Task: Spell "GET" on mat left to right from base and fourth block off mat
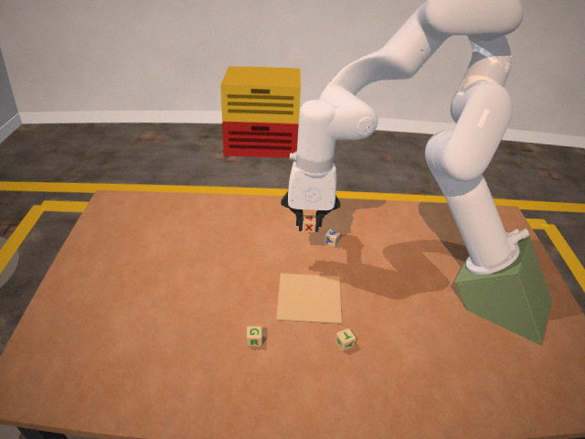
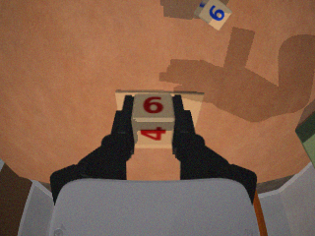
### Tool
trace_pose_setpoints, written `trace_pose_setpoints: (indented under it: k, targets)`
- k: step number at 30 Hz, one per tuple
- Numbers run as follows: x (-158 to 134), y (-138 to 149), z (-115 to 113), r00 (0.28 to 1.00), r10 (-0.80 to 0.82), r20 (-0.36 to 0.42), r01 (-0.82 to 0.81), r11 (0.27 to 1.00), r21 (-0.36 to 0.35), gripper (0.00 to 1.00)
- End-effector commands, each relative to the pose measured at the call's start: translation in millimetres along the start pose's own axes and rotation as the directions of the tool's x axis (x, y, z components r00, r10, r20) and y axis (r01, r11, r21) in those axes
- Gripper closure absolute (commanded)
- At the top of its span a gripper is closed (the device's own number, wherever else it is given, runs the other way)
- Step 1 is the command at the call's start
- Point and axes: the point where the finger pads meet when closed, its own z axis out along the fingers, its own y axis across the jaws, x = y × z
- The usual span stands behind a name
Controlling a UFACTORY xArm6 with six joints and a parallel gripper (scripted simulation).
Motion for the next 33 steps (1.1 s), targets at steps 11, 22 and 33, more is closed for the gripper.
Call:
trace_pose_setpoints:
  k: [11,22,33]
  targets:
    - [4,-2,4,0.999,-0.008,0.031,0.008,1.000,-0.004,0.73]
    - [4,-2,35,0.999,-0.008,0.031,0.009,1.000,-0.005,0.73]
    - [3,-2,84,0.999,-0.008,0.031,0.009,1.000,-0.005,0.73]
